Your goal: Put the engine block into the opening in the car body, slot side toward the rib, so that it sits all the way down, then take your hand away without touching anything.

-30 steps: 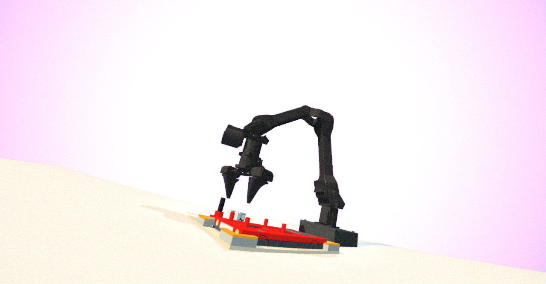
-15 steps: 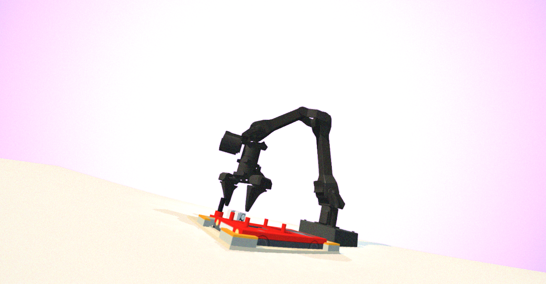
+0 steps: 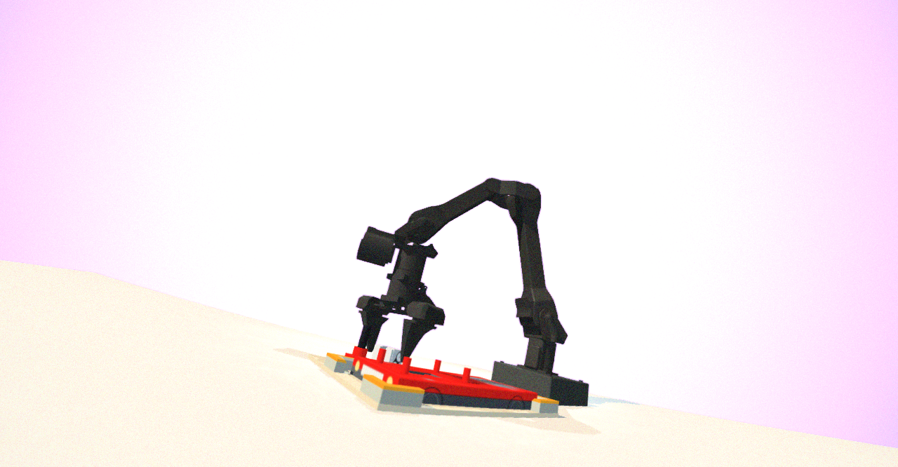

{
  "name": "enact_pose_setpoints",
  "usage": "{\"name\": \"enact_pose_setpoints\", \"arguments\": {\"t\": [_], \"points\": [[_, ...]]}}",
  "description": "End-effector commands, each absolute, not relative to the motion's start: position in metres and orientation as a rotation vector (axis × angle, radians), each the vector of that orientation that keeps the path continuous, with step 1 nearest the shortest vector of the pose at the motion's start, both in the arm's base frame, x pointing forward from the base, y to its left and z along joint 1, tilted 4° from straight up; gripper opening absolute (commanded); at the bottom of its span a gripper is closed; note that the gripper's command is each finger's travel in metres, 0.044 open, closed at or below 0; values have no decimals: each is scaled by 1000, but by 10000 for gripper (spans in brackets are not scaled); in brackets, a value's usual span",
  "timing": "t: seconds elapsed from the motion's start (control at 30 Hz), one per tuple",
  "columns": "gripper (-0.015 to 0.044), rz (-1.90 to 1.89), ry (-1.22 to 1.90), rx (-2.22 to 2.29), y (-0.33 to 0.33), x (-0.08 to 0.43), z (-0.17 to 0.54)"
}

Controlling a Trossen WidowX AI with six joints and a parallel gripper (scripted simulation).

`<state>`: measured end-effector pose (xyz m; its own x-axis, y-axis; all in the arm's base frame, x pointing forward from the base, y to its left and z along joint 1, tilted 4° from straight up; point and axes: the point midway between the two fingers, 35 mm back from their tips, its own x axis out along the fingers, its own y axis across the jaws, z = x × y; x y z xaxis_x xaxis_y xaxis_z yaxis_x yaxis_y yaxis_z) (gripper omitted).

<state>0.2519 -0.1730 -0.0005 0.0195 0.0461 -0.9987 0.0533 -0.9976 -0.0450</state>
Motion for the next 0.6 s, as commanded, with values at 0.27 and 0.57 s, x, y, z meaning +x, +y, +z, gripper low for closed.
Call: {"name": "enact_pose_setpoints", "arguments": {"t": [0.27, 0.57], "points": [[223, -2206, 104, 2233, -171, 249, -6], [124, -2206, 104, 2233, -172, 249, -6]]}}
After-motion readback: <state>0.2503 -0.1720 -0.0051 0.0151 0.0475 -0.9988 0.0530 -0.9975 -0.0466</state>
